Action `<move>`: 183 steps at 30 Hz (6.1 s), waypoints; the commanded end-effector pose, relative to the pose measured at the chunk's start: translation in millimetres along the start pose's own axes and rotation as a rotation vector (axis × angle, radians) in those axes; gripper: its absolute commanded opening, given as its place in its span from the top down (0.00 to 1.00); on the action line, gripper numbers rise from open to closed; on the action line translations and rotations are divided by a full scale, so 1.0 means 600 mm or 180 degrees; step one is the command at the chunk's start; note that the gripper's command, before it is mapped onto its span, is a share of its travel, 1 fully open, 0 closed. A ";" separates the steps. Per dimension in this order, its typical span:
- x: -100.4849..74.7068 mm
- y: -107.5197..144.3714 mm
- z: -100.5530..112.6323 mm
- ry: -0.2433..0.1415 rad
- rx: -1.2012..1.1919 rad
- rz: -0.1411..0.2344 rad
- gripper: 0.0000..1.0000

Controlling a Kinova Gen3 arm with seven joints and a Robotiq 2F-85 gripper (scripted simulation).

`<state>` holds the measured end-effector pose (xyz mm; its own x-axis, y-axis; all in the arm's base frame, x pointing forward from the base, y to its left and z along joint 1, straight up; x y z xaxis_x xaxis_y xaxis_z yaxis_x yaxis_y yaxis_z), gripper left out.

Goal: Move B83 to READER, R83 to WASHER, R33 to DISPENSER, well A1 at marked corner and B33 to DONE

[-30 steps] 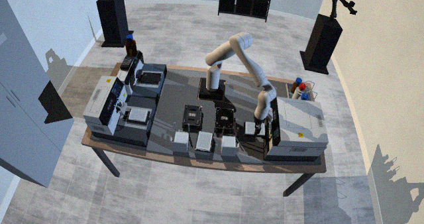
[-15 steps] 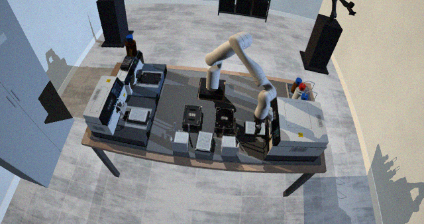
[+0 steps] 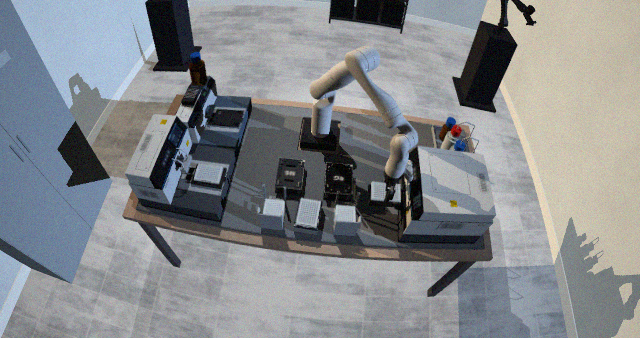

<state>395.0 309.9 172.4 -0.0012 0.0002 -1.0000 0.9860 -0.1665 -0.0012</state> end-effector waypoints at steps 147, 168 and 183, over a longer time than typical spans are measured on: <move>-0.109 -0.013 0.422 0.0004 0.2308 0.0003 0.06; -0.109 -0.004 0.521 0.0003 0.2838 0.0003 0.06; -0.109 0.010 0.590 0.0003 0.3183 0.0003 0.06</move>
<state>341.1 -36.2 237.2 -0.0012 0.0001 -1.0000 0.4056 -0.9141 -0.0006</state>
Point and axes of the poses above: the point where the finger pads meet when closed, its own x axis out along the fingers, its own y axis across the jaws, z = x × y, the point moved 5 cm from there along -x, back along the fingers, and after that the axes turned 11 degrees about x, right-handed, at the moved point
